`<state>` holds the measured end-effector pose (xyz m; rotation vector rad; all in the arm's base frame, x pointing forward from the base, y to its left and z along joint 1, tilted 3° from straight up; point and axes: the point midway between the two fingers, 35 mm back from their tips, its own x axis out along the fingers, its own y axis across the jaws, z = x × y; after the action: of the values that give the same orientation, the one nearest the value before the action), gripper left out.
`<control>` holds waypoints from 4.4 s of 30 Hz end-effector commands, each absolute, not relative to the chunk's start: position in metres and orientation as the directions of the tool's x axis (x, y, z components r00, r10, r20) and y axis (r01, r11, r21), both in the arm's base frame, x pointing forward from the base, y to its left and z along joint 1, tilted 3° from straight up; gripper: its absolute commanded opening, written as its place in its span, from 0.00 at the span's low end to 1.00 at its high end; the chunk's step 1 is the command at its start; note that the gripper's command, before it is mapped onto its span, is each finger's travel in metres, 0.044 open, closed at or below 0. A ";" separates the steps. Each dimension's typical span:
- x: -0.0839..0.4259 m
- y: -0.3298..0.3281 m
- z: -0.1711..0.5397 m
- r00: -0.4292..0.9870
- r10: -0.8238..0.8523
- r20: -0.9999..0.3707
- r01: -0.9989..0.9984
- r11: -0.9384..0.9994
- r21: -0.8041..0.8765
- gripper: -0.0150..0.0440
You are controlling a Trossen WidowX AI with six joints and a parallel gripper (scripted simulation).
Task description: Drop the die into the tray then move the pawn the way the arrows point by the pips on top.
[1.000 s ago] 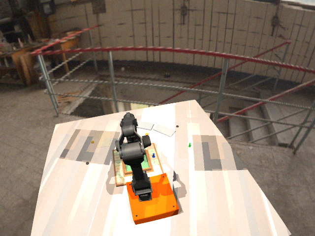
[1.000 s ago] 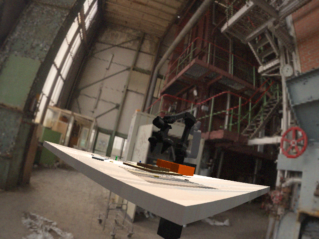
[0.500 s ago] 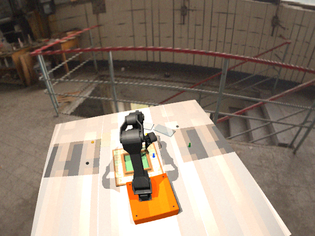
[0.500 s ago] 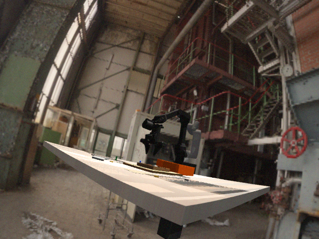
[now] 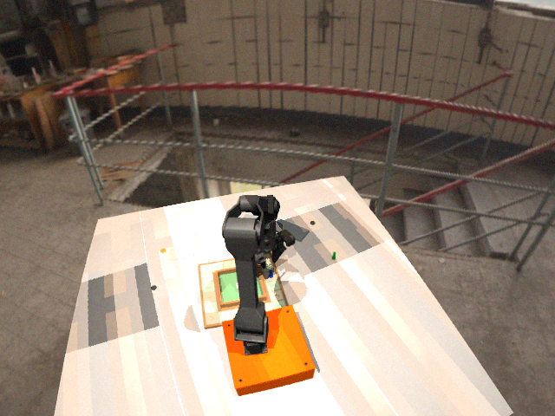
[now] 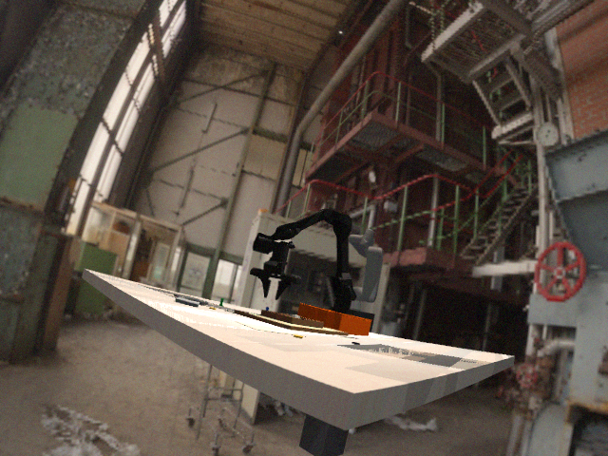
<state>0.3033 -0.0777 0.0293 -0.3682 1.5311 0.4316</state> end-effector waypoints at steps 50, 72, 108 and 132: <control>0.305 -0.080 -0.026 -0.005 0.035 -0.999 -0.499 0.866 0.033 0.25; 0.309 -0.085 0.100 -0.004 0.034 -0.999 -0.499 0.866 0.032 0.25; 0.377 0.094 0.038 -0.002 0.047 -0.999 -0.511 0.859 0.041 0.25; 0.379 0.112 -0.004 0.002 0.054 -0.999 -0.500 0.865 0.045 0.25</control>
<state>0.3790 0.1112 -0.0012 -0.3744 1.5184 0.4493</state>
